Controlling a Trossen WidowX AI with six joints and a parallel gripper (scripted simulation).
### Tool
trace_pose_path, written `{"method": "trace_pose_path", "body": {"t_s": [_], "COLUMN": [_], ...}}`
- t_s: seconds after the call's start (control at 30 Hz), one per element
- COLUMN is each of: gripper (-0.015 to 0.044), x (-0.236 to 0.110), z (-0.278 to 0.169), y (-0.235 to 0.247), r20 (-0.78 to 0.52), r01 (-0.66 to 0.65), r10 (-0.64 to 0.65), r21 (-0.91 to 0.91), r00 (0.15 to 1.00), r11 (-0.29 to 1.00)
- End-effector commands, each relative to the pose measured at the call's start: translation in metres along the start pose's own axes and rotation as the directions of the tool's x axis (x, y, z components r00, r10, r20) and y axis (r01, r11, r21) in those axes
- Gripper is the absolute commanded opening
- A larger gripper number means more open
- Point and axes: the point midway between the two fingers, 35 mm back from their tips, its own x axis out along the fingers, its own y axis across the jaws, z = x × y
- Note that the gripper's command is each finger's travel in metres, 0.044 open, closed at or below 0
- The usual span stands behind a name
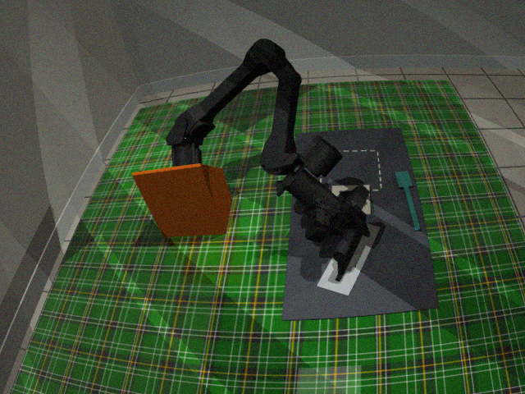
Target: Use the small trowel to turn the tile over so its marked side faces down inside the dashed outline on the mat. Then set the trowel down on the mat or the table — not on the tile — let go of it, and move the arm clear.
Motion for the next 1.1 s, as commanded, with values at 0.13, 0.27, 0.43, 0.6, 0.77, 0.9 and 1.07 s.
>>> {"method": "trace_pose_path", "body": {"t_s": [0.13, 0.27, 0.43, 0.6, 0.77, 0.9, 1.07], "gripper": [0.0075, 0.0049, 0.0, 0.0, 0.0, 0.0, 0.0], "x": [0.0, 0.0, 0.0, -0.018, -0.038, -0.039, -0.038], "z": [0.0, 0.0, 0.0, 0.0, 0.0, 0.0, -0.002], "y": [0.0, 0.0, 0.001, 0.025, 0.046, 0.047, 0.042], "r20": [0.001, 0.001, 0.001, 0.002, 0.002, -0.001, -0.077], "r01": [-0.002, -0.002, -0.002, -0.001, -0.002, -0.002, -0.007], "r10": [0.002, 0.002, 0.002, 0.001, 0.002, 0.002, -0.002], "r21": [0.001, 0.001, 0.001, -0.001, -0.002, -0.006, -0.116], "r00": [1.0, 1.0, 1.0, 1.0, 1.0, 1.0, 0.997], "r11": [1.0, 1.0, 1.0, 1.0, 1.0, 1.0, 0.993]}}
